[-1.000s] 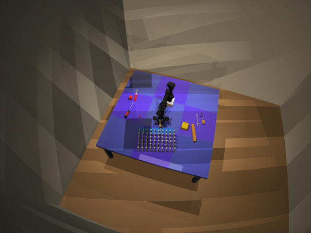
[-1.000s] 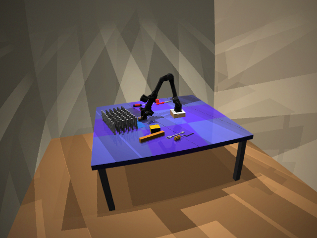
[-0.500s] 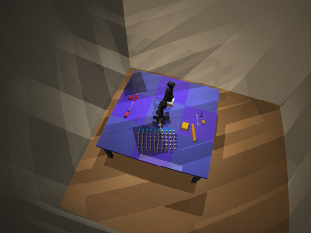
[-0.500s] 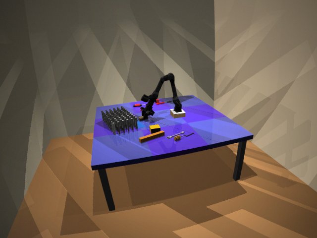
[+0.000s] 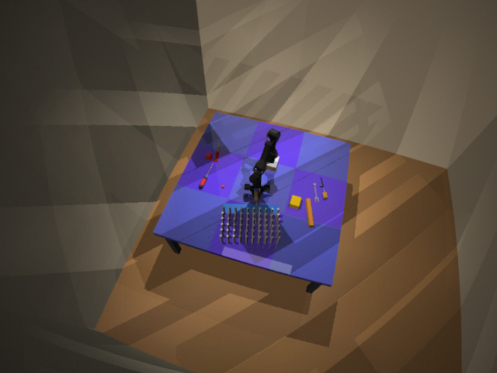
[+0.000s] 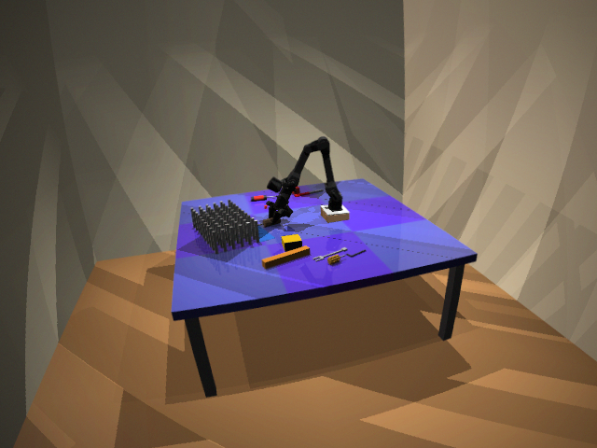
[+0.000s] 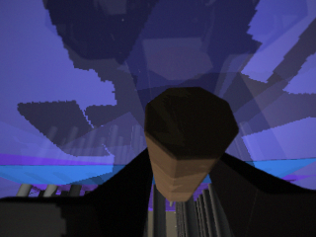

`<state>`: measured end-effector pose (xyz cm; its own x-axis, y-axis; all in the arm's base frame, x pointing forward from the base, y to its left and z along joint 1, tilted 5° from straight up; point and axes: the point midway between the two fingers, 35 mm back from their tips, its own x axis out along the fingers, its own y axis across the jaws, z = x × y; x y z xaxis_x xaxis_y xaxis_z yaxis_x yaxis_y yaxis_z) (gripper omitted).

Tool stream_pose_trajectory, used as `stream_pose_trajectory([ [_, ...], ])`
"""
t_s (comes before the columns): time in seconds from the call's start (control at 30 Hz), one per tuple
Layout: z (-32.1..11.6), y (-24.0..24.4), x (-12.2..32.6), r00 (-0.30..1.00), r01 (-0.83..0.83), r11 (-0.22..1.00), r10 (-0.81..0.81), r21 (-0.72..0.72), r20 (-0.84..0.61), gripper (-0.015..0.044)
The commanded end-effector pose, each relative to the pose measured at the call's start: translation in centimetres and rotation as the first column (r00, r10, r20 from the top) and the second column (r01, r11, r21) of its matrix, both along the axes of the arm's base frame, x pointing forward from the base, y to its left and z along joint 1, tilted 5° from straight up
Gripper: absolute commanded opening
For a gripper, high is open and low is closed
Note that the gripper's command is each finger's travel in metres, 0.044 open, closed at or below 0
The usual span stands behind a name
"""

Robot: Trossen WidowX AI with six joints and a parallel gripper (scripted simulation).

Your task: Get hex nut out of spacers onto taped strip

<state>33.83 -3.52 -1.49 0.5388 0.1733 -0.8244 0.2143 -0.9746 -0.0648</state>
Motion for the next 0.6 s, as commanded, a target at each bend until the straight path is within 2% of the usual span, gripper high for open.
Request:
stream_pose_trajectory([
  [0.0, 0.0, 0.0, -0.4, 1.0, -0.004, 1.0, 0.004, 0.0, 0.003, 0.0],
  [0.57, 0.0, -0.3, -1.6, 1.0, -0.004, 1.0, 0.004, 0.0, 0.002, 0.0],
])
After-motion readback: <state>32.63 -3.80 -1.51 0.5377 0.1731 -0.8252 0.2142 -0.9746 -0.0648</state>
